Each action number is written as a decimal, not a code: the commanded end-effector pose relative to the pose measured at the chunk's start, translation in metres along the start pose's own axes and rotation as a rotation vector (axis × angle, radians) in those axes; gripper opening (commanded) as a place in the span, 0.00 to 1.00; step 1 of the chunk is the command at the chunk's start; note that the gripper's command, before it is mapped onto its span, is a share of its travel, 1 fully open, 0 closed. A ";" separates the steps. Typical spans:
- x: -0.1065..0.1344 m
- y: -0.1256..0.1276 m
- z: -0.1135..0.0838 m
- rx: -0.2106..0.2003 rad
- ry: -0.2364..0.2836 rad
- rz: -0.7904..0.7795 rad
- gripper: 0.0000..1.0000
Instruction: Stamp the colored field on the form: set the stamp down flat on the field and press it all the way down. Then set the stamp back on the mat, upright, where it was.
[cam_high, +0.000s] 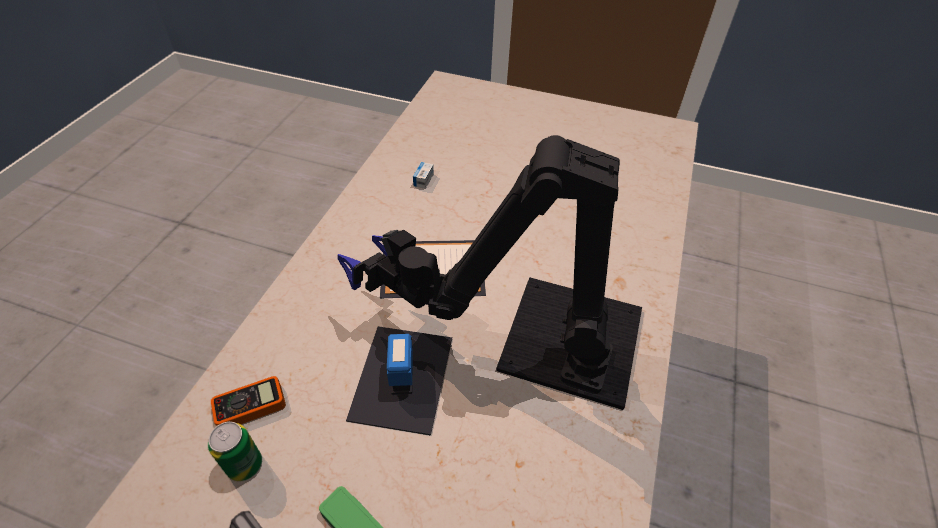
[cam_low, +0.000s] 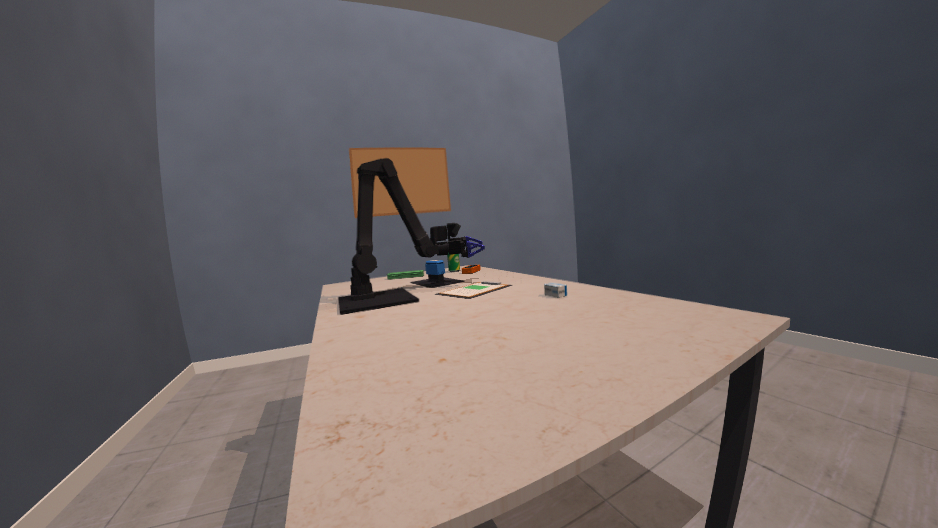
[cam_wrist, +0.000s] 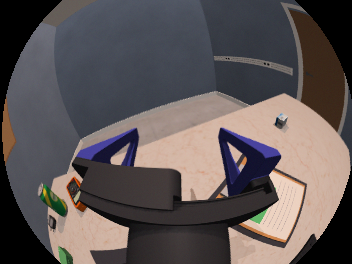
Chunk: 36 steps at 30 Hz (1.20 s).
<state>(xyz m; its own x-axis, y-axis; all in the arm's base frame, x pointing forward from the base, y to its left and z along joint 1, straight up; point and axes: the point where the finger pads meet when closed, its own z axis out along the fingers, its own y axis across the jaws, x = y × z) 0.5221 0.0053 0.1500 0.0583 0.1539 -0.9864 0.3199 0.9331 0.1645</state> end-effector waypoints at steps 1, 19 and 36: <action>-0.004 0.001 0.001 -0.001 -0.008 0.004 1.00; -0.010 0.005 0.005 -0.004 -0.021 0.014 1.00; -0.024 0.032 -0.019 0.084 0.155 0.116 1.00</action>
<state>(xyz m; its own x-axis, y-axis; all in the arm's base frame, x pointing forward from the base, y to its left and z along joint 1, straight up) 0.5029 0.0269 0.1593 -0.0509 0.2344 -0.9708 0.3892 0.8999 0.1969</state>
